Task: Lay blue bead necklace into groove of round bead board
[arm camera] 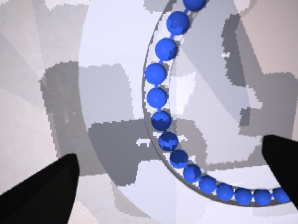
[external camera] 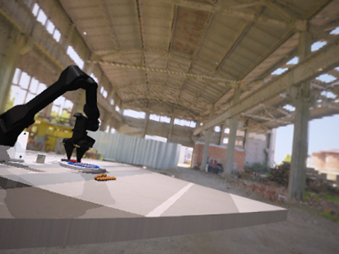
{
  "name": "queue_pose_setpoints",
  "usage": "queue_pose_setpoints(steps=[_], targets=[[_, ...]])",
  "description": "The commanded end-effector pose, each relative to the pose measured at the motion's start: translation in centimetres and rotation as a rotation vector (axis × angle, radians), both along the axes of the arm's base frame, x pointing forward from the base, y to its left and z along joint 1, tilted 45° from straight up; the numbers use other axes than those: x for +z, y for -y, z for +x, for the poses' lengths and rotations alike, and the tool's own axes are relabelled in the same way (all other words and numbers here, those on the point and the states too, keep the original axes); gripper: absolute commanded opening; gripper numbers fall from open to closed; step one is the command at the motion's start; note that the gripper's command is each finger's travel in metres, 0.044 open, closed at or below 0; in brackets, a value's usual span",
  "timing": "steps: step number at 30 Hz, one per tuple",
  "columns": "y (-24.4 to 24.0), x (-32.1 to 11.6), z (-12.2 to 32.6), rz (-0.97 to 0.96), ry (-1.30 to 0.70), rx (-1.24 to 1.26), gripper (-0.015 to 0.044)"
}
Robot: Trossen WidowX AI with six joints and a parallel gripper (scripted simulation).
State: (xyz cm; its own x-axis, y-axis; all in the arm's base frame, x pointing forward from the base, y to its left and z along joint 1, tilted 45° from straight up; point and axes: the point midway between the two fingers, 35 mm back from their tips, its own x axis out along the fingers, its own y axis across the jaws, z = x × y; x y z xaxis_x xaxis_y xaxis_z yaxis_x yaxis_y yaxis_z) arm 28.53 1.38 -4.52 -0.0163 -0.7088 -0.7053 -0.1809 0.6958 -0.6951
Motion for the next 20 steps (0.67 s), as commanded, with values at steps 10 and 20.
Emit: queue_pose_setpoints(steps=[10, 20], targets=[[-5.0, 4.9, 0.0, 0.003, -0.001, -0.001, 0.044], [-5.7, 5.8, -0.1, 0.001, -0.001, -0.001, 0.044]])
